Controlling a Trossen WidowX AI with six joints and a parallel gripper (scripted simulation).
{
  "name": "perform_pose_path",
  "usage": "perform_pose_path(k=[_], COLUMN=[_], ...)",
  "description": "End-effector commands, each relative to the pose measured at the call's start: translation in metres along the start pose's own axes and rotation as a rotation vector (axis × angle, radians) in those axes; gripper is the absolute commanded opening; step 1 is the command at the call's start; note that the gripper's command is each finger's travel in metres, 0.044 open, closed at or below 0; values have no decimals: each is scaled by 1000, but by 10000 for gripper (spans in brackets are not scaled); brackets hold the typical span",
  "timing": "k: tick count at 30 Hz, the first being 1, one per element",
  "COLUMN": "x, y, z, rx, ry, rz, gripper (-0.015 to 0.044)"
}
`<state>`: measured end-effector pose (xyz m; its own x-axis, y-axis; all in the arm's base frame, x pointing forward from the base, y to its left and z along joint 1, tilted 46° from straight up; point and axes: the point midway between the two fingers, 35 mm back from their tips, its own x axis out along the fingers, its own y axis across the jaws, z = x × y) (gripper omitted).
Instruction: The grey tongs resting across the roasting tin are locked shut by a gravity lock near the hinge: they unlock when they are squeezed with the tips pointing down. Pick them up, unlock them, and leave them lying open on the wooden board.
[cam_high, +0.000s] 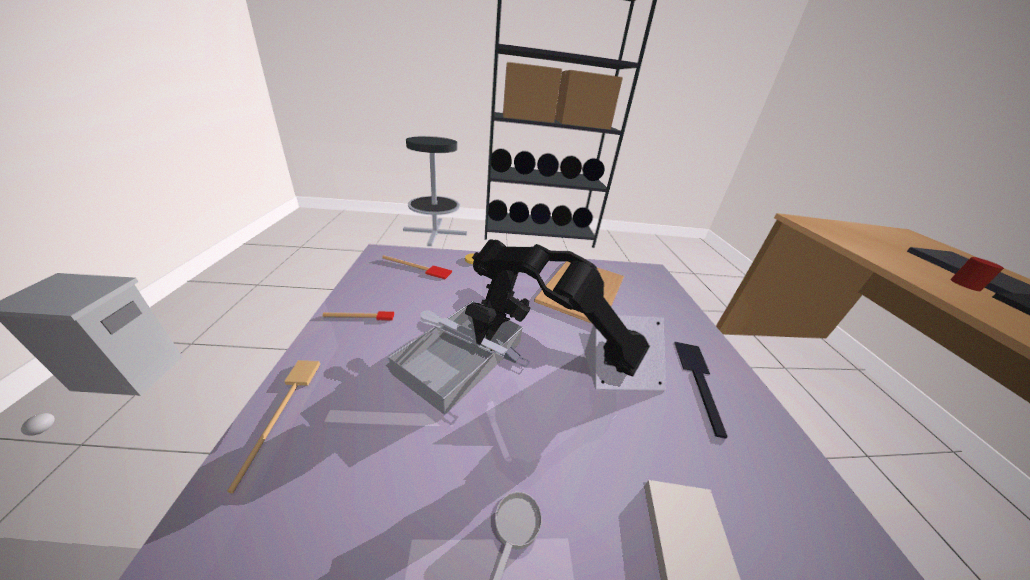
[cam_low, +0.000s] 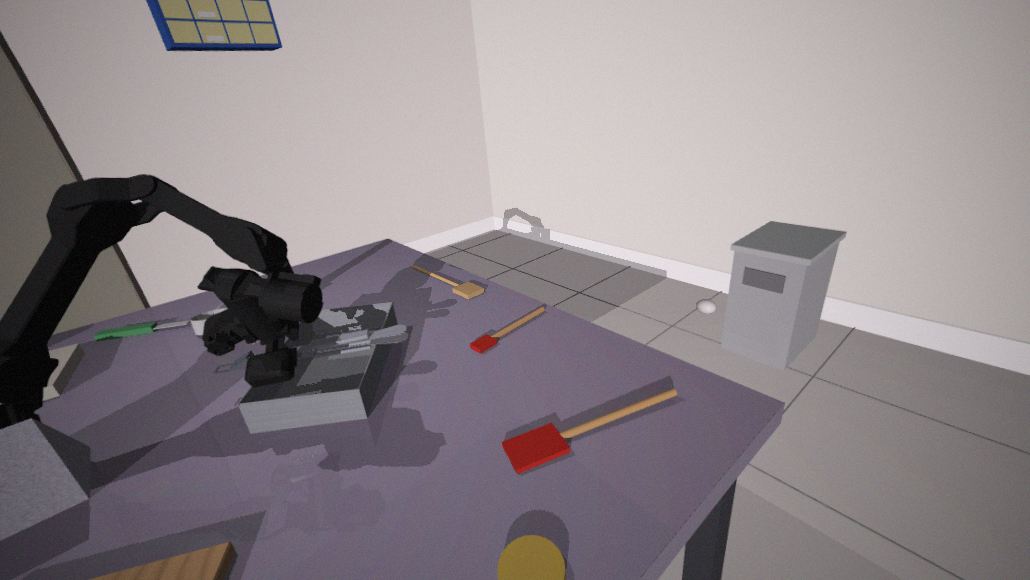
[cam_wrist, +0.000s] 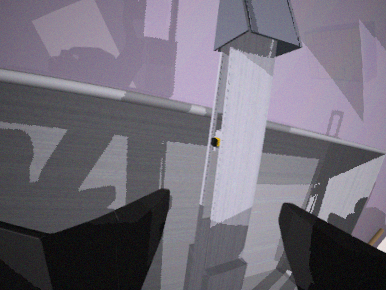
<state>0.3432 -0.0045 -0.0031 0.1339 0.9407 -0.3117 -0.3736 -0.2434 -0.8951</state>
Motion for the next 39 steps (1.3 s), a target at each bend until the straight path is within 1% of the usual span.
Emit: perform_pose_path(k=[1, 22, 29, 36, 39], x=[7, 40, 36, 36, 36], y=[0, -2, -2, -2, -2], z=[1, 5, 3, 3, 3], rx=[8, 6, -2, -2, -2], ry=[-1, -11, -8, -8, -8], rz=[-4, -17, -12, -12, -12], gripper=[260, 260, 76, 30, -49])
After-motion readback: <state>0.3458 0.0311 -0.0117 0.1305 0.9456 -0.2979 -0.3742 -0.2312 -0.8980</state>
